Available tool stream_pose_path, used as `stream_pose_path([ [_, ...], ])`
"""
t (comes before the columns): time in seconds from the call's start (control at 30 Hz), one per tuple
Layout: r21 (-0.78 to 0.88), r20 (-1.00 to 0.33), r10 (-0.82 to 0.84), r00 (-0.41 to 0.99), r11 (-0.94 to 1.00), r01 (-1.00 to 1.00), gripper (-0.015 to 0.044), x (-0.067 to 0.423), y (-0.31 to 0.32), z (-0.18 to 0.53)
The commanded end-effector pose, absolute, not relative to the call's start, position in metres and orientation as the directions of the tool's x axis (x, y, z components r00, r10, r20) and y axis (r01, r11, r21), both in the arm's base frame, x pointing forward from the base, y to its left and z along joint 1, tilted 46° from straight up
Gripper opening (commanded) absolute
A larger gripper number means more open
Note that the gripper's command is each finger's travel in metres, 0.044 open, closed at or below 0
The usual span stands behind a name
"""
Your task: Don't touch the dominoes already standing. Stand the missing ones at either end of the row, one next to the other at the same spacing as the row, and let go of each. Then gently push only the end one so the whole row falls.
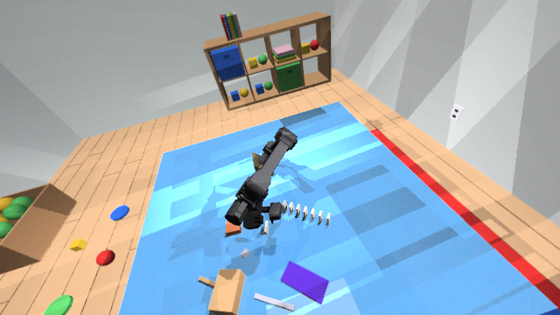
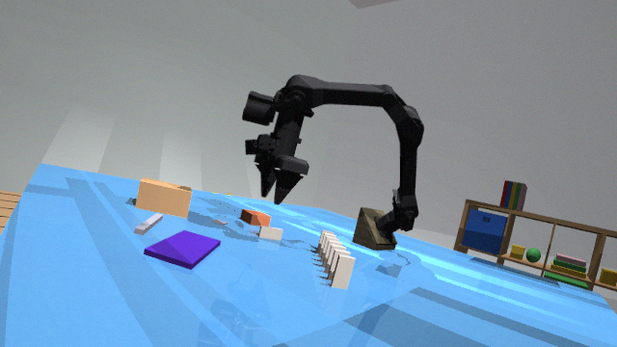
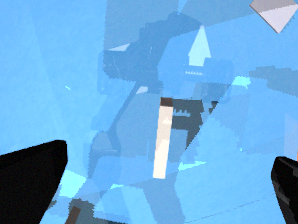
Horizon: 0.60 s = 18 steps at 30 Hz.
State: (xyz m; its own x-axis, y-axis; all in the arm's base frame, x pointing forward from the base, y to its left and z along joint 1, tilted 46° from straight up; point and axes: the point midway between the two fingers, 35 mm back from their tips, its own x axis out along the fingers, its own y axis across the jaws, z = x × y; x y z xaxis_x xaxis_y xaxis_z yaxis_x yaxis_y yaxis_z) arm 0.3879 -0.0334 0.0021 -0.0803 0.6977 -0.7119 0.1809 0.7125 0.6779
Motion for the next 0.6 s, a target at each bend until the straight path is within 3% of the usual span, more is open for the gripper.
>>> stream_pose_path([
  [0.0, 0.678, -0.709, 0.700, -0.088, 0.710, 0.192, 0.0440, 0.387, -0.014, -0.016],
  [0.57, 0.680, -0.706, 0.703, -0.088, 0.708, 0.191, 0.0440, 0.383, 0.021, -0.048],
])
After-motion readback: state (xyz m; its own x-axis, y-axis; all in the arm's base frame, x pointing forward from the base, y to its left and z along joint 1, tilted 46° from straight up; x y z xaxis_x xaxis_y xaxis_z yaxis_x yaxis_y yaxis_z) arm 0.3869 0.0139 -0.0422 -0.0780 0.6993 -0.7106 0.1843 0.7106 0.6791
